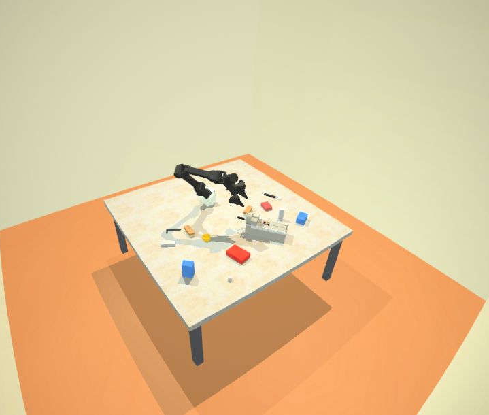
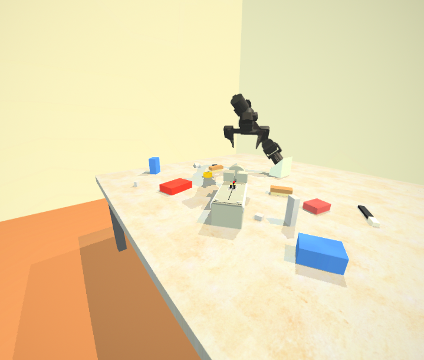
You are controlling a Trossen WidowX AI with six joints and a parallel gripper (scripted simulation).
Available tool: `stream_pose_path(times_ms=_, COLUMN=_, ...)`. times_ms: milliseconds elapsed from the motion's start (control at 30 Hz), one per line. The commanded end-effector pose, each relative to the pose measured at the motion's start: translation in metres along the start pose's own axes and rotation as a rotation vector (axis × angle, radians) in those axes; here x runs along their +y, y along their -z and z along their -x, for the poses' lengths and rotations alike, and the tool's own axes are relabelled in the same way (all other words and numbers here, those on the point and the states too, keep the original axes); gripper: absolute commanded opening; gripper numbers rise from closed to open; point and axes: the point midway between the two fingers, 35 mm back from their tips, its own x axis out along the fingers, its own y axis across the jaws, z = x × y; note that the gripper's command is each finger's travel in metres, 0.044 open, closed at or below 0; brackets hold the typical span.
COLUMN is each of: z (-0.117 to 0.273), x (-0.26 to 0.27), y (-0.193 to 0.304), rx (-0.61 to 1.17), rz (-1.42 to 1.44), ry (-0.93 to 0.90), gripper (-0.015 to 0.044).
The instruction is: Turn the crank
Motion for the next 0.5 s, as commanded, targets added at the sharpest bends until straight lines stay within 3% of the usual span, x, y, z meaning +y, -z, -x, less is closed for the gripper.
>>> stream_pose_path(times_ms=0, z=0.003, x=-0.004, y=-0.009, rx=0.012, rz=-0.024, ry=0.025, gripper=0.044)
stream_pose_path(times_ms=467, z=-0.043, x=-0.014, y=-0.061, rx=0.044, rz=-0.236, ry=0.235, gripper=0.044)
